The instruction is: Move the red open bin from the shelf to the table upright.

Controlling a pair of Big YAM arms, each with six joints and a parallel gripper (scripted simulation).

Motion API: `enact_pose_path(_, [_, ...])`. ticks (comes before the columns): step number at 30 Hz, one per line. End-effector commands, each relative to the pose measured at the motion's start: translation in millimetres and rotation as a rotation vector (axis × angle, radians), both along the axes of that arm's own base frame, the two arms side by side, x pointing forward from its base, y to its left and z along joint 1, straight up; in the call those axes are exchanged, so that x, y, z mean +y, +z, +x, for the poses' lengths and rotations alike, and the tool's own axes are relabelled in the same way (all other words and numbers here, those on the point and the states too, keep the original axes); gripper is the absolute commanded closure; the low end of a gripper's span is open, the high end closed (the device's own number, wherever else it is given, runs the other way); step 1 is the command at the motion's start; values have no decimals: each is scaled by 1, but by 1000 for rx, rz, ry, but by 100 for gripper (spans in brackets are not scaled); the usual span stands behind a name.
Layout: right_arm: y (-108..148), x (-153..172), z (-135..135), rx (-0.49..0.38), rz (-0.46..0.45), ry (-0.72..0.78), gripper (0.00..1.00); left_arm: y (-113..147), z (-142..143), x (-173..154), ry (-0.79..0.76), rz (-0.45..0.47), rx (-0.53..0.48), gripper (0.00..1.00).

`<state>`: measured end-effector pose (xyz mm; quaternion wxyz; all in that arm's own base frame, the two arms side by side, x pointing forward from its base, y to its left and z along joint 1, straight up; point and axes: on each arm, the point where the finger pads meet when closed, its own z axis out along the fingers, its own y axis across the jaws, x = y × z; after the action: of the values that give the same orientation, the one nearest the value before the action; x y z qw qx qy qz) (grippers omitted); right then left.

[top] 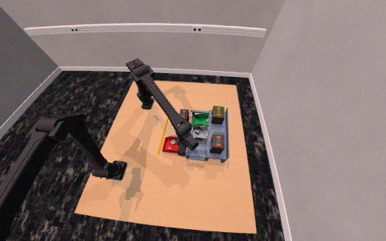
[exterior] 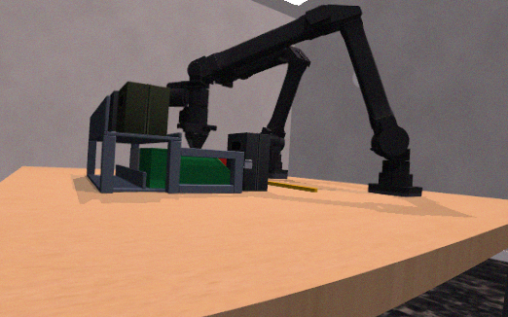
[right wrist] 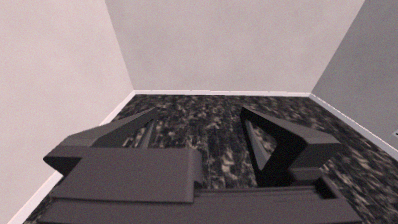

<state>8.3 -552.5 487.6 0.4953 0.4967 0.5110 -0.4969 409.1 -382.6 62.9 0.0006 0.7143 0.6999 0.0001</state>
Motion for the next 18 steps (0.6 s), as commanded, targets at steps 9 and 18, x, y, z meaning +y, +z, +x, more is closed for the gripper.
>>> enact_pose_path(9, [13,8,-6,-16,-15,-7,0,19,6,-13,-1,-34,-28,100])
enact_pose_path(18, [13,8,-6,-16,-15,-7,0,18,6,-13,-2,-32,-26,100])
